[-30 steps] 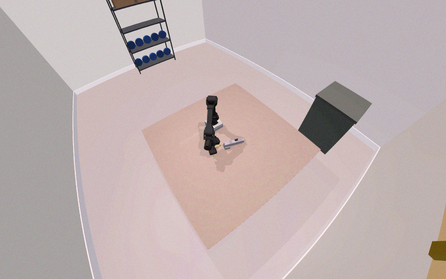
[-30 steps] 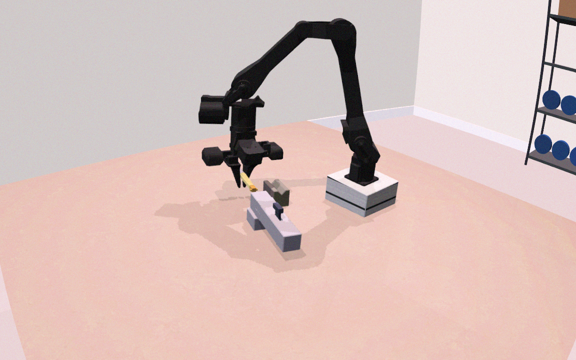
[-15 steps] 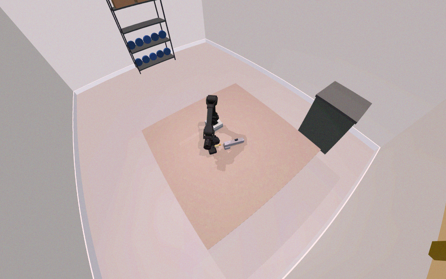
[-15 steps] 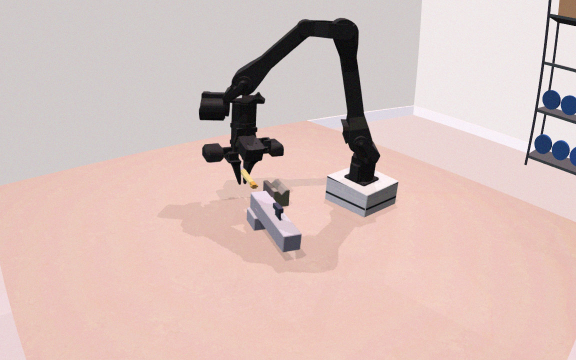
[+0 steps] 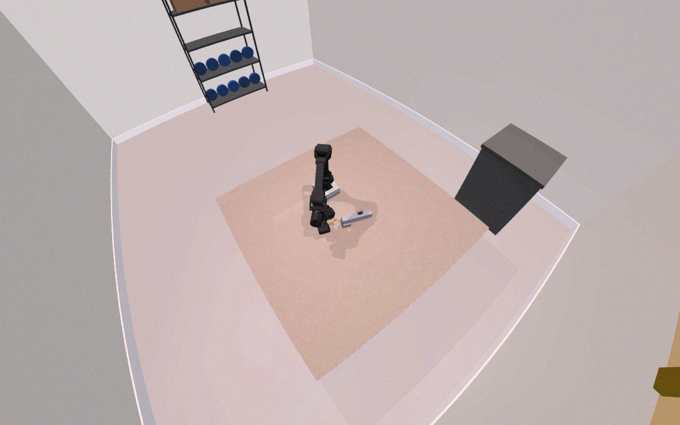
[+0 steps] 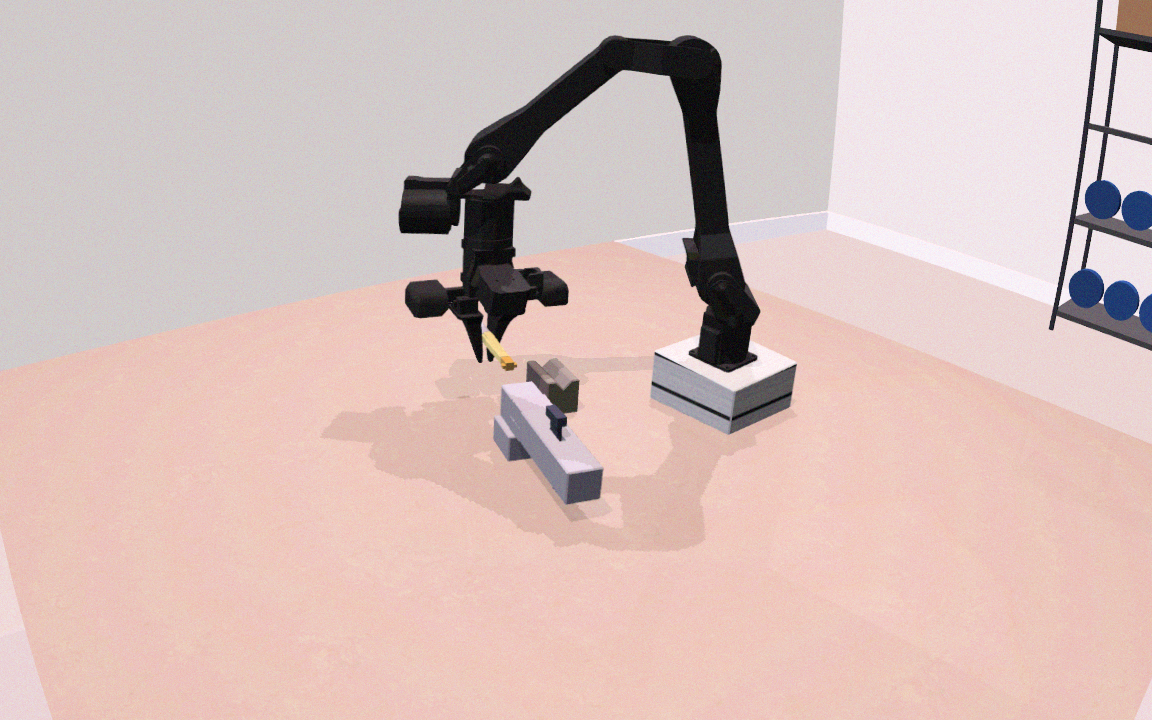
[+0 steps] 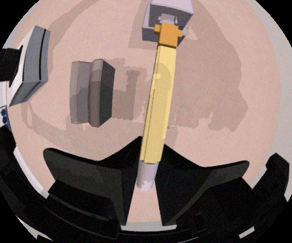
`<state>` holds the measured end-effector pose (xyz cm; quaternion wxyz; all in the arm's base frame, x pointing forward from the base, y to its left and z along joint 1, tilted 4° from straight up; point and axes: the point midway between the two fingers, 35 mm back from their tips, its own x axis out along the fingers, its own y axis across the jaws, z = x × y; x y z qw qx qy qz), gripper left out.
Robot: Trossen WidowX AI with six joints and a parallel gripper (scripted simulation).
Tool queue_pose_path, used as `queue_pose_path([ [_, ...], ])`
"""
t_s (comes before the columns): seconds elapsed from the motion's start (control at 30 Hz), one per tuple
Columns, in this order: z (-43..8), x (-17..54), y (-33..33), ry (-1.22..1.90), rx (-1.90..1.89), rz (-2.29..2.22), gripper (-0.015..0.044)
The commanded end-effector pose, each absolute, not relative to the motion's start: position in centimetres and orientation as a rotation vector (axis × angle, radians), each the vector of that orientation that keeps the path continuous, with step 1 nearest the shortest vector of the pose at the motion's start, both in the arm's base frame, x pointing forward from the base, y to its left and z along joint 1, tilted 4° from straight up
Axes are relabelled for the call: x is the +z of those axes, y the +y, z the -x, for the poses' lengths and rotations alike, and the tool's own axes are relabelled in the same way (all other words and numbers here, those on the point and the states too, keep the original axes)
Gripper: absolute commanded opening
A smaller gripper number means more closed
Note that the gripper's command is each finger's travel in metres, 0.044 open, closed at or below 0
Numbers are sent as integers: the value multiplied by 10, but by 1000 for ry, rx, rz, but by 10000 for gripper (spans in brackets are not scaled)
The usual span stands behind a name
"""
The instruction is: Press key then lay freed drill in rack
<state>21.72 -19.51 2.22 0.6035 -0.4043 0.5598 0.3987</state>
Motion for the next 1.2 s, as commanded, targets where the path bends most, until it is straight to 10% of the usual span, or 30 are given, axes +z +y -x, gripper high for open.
queue_pose_path([
  [0.0, -218, 26, -195, 1289, 925, 940, 0],
  [1.17, -218, 44, -194, 1289, 925, 940, 0],
])
